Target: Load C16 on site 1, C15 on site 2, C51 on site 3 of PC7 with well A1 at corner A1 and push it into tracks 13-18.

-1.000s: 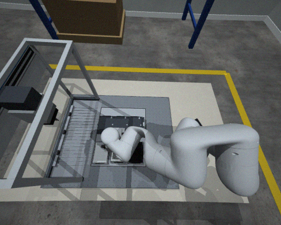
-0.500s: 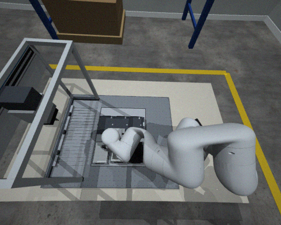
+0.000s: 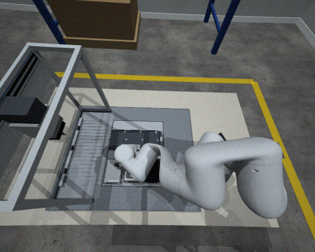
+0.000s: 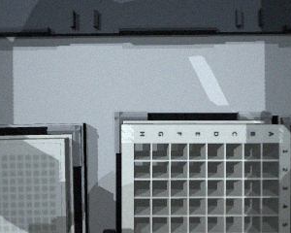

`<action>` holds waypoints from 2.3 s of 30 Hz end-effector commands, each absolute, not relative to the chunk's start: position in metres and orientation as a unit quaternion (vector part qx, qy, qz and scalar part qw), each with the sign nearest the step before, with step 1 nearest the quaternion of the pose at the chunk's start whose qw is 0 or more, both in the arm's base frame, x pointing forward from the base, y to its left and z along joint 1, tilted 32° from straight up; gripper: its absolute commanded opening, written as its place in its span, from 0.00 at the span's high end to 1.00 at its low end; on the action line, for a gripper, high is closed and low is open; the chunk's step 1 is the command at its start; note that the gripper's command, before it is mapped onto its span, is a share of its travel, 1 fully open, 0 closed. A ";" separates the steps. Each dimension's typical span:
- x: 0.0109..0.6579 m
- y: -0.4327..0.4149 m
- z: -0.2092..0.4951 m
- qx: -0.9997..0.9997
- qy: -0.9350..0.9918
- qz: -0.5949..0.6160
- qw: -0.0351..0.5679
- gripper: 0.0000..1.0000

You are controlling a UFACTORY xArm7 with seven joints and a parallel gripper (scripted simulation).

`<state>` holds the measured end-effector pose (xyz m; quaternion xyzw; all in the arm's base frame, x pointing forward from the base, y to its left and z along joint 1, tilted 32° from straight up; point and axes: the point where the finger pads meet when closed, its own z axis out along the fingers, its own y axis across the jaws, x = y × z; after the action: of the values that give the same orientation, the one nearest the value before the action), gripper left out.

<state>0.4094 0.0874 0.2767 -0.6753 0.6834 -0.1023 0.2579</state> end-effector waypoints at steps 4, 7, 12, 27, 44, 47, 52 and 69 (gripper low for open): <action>0.413 0.088 0.273 -0.675 0.683 -0.103 0.259 0.00; 0.414 0.089 0.271 -0.675 0.683 -0.103 0.259 0.00; 0.415 0.089 0.270 -0.675 0.683 -0.103 0.259 0.00; 0.419 0.091 0.262 -0.675 0.683 -0.103 0.259 0.00; 0.424 0.093 0.254 -0.675 0.683 -0.103 0.259 0.00; 0.424 0.093 0.254 -0.675 0.683 -0.103 0.259 0.00; 0.424 0.093 0.254 -0.675 0.683 -0.103 0.259 0.00; 0.424 0.093 0.255 -0.675 0.683 -0.103 0.259 1.00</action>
<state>0.4230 0.0932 0.2531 -0.6753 0.6834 -0.1021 0.2578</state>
